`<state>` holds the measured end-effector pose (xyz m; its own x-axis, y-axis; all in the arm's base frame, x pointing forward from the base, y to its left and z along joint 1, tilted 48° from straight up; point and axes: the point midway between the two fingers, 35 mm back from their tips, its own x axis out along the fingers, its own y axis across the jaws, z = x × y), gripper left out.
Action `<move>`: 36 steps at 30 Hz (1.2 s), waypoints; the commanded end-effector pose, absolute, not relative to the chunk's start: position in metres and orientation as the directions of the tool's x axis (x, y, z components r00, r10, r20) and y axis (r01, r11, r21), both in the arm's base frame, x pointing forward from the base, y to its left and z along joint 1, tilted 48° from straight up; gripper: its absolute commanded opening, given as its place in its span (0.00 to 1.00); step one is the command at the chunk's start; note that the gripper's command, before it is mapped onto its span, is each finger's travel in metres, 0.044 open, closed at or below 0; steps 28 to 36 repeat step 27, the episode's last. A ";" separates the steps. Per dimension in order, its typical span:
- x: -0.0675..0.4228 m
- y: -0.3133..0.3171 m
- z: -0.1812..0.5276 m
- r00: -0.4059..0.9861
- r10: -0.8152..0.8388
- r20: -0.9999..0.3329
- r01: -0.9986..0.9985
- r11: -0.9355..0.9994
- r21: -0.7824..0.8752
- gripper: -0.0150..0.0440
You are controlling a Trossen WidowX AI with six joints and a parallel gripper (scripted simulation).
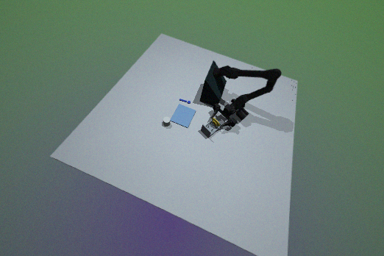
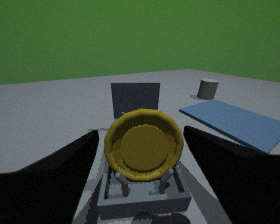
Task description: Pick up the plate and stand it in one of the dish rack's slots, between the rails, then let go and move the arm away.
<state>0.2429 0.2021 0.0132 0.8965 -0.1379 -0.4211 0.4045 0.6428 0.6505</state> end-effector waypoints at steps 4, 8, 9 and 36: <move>0.251 0.175 0.045 0.895 -0.141 -0.424 0.410 0.637 0.653 0.93; 0.254 0.147 0.069 0.898 -0.142 -0.416 0.406 0.634 0.659 0.93; 0.256 0.142 0.076 0.900 -0.142 -0.413 0.403 0.633 0.661 0.93; 0.276 0.104 0.073 0.816 -0.198 -0.543 0.462 0.789 0.405 0.93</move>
